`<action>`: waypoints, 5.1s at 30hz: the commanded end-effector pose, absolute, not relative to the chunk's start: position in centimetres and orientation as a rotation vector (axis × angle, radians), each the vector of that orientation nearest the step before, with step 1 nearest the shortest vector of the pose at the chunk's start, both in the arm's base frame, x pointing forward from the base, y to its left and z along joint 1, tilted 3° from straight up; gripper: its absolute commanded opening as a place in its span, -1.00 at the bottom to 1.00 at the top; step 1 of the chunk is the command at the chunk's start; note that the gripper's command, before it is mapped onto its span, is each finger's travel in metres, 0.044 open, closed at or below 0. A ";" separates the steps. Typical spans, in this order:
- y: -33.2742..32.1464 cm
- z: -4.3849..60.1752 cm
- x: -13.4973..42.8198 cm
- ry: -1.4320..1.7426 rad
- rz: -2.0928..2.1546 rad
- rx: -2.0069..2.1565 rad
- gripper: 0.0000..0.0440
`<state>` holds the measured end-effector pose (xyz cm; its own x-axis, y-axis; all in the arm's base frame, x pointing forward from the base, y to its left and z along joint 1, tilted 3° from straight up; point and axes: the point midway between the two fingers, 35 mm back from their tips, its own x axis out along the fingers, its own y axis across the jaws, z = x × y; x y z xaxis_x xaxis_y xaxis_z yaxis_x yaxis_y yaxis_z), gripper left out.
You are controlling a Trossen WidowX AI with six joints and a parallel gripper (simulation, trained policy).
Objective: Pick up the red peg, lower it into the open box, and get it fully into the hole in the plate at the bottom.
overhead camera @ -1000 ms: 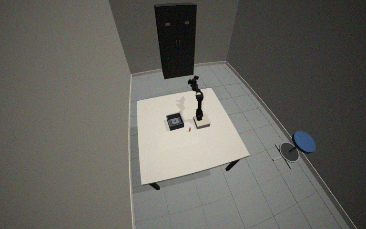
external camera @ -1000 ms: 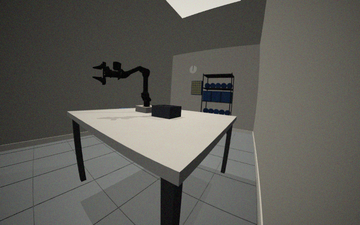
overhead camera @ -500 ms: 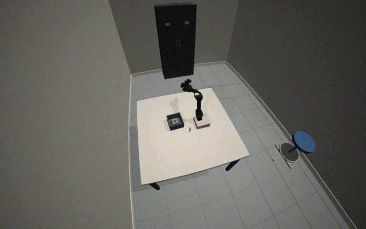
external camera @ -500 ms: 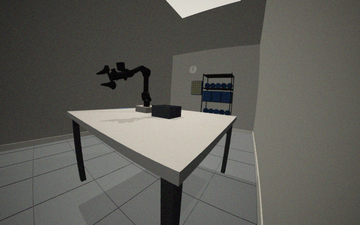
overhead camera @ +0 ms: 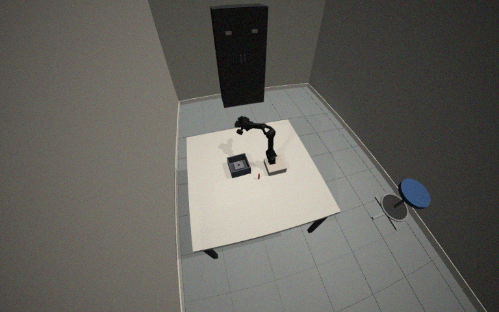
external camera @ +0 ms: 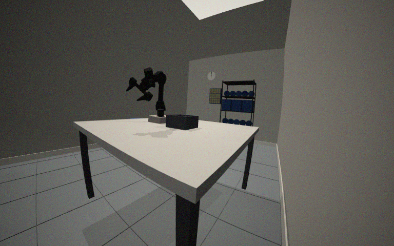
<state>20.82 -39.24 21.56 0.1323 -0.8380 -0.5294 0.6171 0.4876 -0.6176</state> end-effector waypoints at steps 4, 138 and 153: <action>-33.3 20.6 25.7 0.972 -0.964 -0.155 1.00; 8.0 11.0 24.1 1.231 -0.811 0.482 -1.00; 2.4 12.0 28.7 1.135 -0.899 0.580 -1.00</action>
